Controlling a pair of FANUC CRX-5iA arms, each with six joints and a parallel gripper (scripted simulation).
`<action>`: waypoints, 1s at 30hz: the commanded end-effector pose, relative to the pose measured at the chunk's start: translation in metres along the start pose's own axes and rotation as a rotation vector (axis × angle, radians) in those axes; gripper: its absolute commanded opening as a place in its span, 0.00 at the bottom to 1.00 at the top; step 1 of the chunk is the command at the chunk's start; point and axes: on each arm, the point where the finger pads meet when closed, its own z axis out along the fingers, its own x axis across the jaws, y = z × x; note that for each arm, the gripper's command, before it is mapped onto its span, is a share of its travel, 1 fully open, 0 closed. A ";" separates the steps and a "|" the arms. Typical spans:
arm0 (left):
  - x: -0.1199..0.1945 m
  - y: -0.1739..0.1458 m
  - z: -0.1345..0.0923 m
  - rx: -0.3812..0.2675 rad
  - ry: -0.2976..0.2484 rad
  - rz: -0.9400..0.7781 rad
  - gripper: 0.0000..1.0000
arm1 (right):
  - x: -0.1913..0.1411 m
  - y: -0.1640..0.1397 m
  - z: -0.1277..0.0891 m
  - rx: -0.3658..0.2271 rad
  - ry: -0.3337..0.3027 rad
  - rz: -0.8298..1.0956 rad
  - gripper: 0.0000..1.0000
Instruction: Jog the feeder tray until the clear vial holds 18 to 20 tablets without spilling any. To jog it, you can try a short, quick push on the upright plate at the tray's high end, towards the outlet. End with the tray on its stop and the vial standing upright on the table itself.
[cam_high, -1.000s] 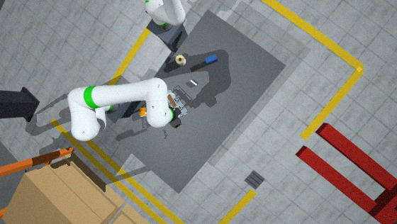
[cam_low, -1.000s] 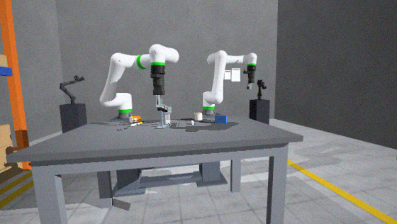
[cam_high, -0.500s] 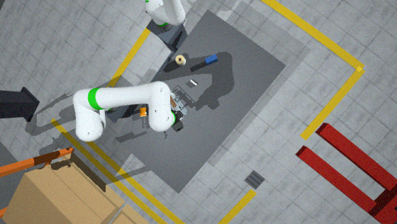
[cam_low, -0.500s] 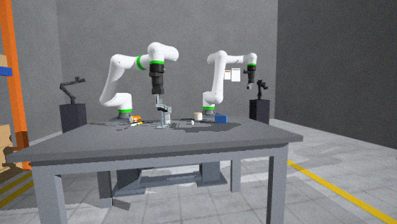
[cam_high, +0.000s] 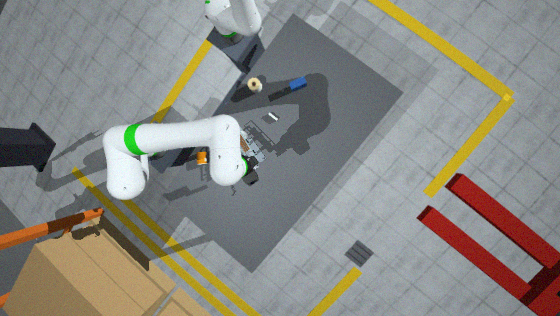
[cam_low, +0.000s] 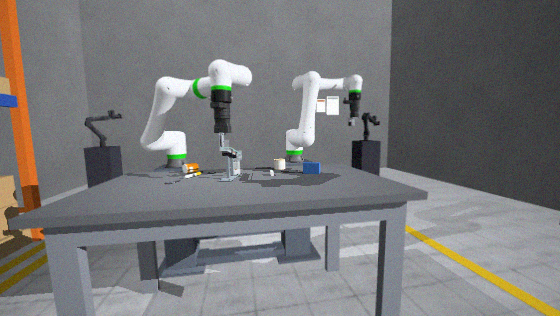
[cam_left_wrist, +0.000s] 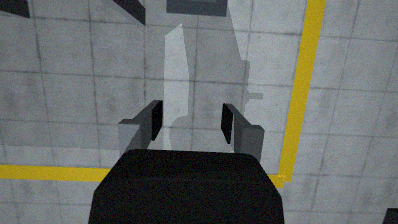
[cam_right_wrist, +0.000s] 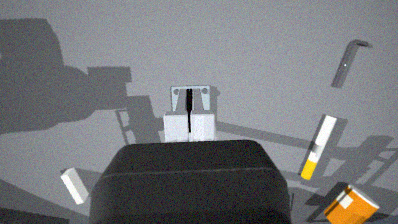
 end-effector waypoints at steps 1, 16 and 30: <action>0.000 0.000 -0.001 -0.003 0.000 0.000 1.00 | 0.000 0.000 -0.002 0.002 -0.002 0.000 0.00; 0.000 0.000 -0.001 -0.003 0.000 0.000 1.00 | 0.000 0.000 -0.002 0.002 -0.002 0.000 0.00; 0.000 0.000 -0.001 -0.003 0.000 0.000 1.00 | 0.000 0.024 0.005 0.002 -0.002 0.000 0.00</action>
